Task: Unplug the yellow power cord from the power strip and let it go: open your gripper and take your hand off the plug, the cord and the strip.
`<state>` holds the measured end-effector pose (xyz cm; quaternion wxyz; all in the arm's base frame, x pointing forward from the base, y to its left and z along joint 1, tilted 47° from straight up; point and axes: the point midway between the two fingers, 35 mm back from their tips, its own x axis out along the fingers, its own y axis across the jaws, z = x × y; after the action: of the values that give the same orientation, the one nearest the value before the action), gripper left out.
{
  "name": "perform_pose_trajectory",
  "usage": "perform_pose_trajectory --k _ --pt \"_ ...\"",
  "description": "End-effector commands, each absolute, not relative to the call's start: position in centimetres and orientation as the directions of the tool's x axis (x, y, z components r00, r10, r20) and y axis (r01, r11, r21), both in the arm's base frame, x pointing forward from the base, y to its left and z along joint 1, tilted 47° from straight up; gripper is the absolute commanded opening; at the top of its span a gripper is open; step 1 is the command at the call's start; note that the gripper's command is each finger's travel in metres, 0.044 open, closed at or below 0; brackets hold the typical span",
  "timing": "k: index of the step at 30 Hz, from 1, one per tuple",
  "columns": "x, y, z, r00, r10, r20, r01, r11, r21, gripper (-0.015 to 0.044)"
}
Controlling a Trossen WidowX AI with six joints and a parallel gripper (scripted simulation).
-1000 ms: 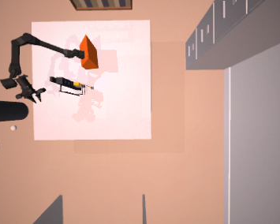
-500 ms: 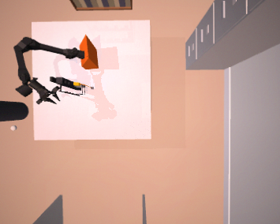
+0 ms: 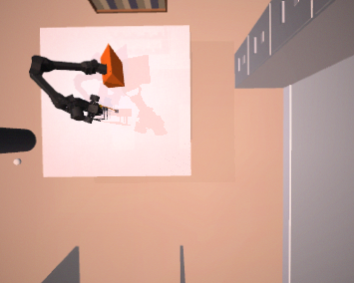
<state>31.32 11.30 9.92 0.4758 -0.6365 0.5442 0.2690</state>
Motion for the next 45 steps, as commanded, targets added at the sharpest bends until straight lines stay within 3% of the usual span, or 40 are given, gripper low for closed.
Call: perform_pose_trajectory --k 1,4,45 --pt "27.8 10.0 7.8 0.188 -0.632 -0.752 -0.982 -0.092 -0.168 0.016" --pt "26.7 9.6 7.4 0.178 -0.699 -0.693 -0.984 -0.146 -0.106 0.016" --pt "26.9 6.5 10.0 0.178 -0.7 -0.692 -0.984 -0.147 -0.105 0.016"
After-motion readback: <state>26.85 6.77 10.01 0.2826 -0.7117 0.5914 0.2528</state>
